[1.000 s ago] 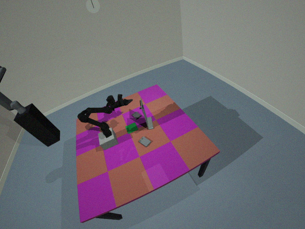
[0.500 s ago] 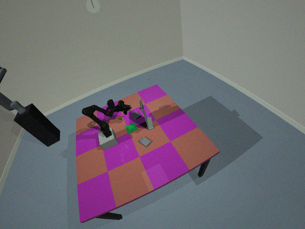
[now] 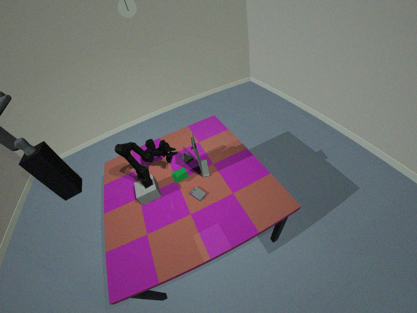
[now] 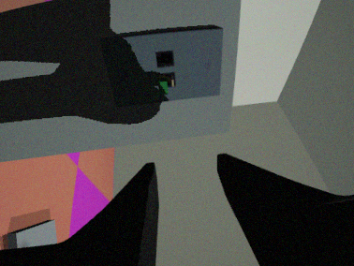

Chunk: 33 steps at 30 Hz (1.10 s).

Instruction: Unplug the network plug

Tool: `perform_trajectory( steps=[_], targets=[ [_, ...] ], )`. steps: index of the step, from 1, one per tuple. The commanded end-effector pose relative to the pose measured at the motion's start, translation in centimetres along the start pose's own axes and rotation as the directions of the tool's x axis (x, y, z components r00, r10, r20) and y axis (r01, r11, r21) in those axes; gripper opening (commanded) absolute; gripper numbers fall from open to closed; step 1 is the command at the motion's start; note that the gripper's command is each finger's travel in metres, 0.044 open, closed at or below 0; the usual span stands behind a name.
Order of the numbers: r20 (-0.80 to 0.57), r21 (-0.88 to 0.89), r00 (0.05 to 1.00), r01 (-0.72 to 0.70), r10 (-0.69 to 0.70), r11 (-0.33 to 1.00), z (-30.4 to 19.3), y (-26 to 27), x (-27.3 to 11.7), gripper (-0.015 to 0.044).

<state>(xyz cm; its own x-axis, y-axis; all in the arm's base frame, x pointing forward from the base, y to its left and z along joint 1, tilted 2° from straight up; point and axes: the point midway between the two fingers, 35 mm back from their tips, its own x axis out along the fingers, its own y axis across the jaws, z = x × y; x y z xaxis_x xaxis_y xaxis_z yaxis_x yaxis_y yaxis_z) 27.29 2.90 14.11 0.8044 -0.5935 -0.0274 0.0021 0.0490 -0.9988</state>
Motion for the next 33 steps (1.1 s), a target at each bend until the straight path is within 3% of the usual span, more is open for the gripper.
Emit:
perform_trajectory(
  steps=[1, 13, 33],
  targets=[
    [-0.006, -0.018, 1.000, -0.002, 0.002, 1.000, 0.0, 0.2, 0.4, 0.0156],
    [-0.006, -0.016, 1.000, 0.003, -0.003, 1.000, 1.2, 0.1, 5.4, 0.0156],
    [-0.003, -0.013, 1.000, 0.003, -0.003, 1.000, 2.0, 0.0, 8.0, 0.0156]
  ],
)
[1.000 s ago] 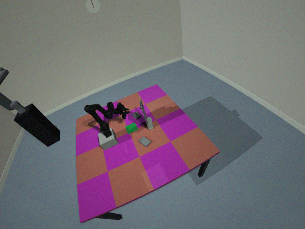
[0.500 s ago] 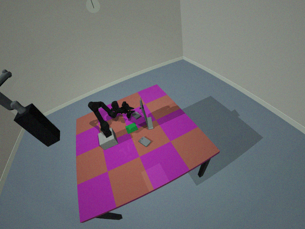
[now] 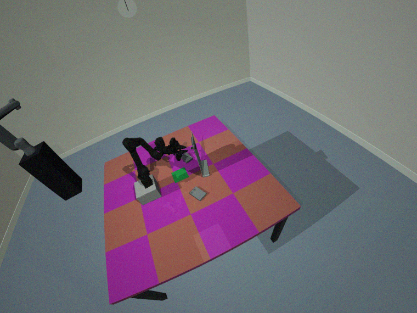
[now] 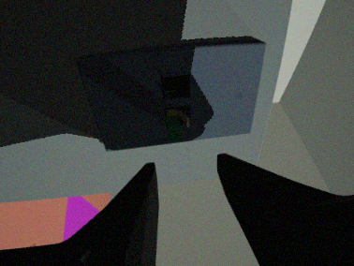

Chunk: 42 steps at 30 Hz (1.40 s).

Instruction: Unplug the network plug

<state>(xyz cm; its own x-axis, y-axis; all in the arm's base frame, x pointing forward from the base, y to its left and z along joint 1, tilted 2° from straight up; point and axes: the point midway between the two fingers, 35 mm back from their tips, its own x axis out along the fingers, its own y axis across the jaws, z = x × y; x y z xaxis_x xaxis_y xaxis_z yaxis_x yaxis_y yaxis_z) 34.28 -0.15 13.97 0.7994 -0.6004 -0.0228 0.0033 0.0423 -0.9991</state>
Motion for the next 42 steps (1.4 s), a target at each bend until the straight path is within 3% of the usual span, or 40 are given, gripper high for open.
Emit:
perform_trajectory(
  steps=[1, 24, 26, 42],
  targets=[
    [0.005, -0.009, 1.000, -0.002, 0.002, 1.000, 0.4, 0.0, 0.7, 0.0156],
    [0.002, -0.011, 1.000, 0.004, -0.004, 1.000, 1.1, 0.0, 4.0, 0.0156],
    [0.002, -0.011, 1.000, 0.004, -0.004, 1.000, 1.1, 0.0, 4.0, 0.0104],
    [0.002, -0.011, 1.000, 0.004, -0.004, 1.000, 1.1, 0.0, 4.0, 0.0000]
  ],
)
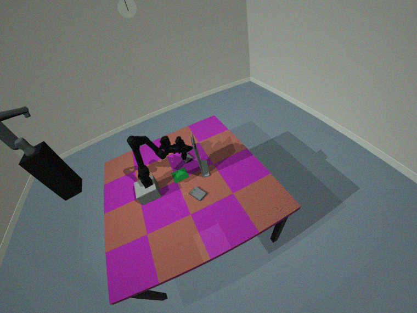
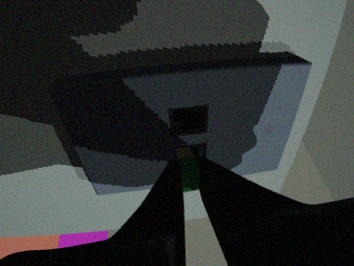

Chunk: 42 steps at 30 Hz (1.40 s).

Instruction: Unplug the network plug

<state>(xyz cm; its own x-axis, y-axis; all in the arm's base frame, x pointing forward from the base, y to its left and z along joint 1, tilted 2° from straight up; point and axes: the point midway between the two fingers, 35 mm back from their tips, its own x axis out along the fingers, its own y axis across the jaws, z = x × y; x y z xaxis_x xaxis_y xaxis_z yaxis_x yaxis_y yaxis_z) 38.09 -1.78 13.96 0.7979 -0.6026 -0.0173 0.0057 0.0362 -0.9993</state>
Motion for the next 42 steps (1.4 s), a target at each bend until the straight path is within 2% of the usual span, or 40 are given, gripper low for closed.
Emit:
perform_trajectory(
  steps=[1, 42],
  targets=[
    [0.005, -0.007, 1.000, -0.001, 0.001, 1.000, 0.1, 0.0, 0.0, 0.0000],
    [0.005, -0.007, 1.000, -0.004, 0.004, 1.000, -0.4, 0.1, -2.7, 0.0000]
  ],
)
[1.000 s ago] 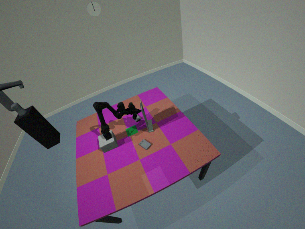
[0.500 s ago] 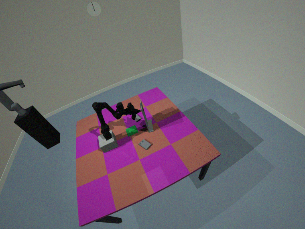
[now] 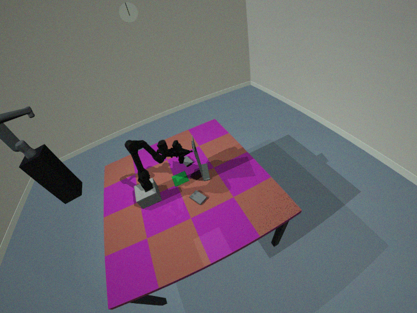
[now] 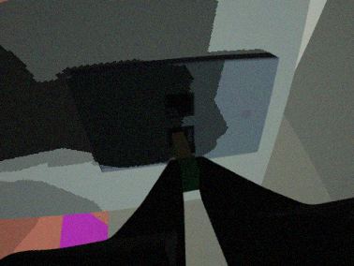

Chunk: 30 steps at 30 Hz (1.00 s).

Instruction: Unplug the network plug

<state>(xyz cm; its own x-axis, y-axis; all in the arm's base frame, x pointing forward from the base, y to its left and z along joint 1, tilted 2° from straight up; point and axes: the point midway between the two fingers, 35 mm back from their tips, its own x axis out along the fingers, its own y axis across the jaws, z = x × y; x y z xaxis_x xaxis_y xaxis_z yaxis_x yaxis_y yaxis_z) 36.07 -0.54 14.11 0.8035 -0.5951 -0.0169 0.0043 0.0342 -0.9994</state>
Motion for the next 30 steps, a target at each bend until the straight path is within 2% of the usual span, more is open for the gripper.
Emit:
perform_trajectory(
  steps=[1, 30],
  targets=[
    [-0.005, -0.005, 1.000, -0.004, 0.004, 1.000, -0.2, 0.2, -0.4, 0.0000],
    [-0.005, -0.005, 1.000, -0.006, 0.006, 1.000, -0.1, 0.2, -2.3, 0.0000]
  ],
)
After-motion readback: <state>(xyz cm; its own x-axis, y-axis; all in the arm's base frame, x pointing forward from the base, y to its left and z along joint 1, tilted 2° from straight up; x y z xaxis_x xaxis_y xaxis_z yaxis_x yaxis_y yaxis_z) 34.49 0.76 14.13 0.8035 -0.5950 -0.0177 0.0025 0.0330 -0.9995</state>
